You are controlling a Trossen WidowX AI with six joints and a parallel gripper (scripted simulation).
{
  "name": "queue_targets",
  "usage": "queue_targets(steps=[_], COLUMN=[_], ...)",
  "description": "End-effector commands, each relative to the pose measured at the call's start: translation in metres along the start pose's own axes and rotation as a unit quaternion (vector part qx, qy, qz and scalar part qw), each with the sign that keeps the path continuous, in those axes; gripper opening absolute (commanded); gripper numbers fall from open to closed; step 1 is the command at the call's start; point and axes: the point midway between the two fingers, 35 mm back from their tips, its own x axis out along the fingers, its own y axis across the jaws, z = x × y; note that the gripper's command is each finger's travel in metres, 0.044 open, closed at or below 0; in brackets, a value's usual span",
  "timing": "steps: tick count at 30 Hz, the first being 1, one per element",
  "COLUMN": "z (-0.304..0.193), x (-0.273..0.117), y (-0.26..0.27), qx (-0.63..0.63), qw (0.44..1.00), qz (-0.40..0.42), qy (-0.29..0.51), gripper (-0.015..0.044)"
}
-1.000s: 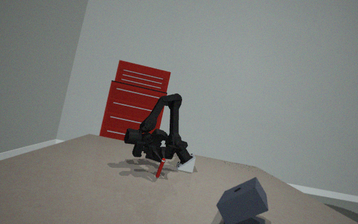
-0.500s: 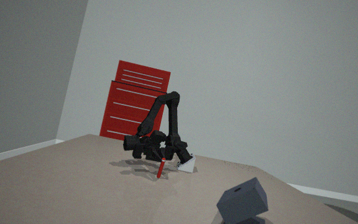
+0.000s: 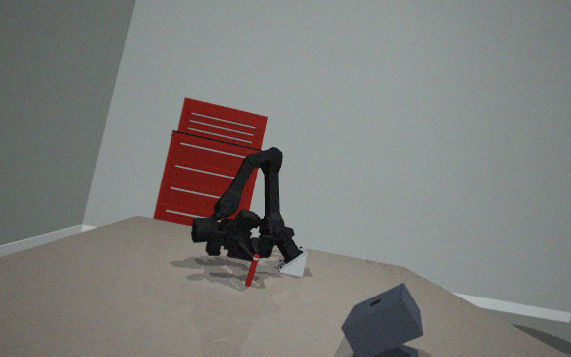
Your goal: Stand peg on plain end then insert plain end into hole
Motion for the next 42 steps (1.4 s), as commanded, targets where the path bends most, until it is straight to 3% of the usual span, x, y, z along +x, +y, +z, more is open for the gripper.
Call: queue_targets(steps=[1, 42], z=[-0.0013, -0.0053], x=[0.0003, -0.0068], y=[0.0001, 0.0036], qx=[0.000, -0.006], qw=[1.000, 1.000], qz=[0.000, -0.003], qy=[0.000, -0.022], gripper=[0.0051, 0.0051])
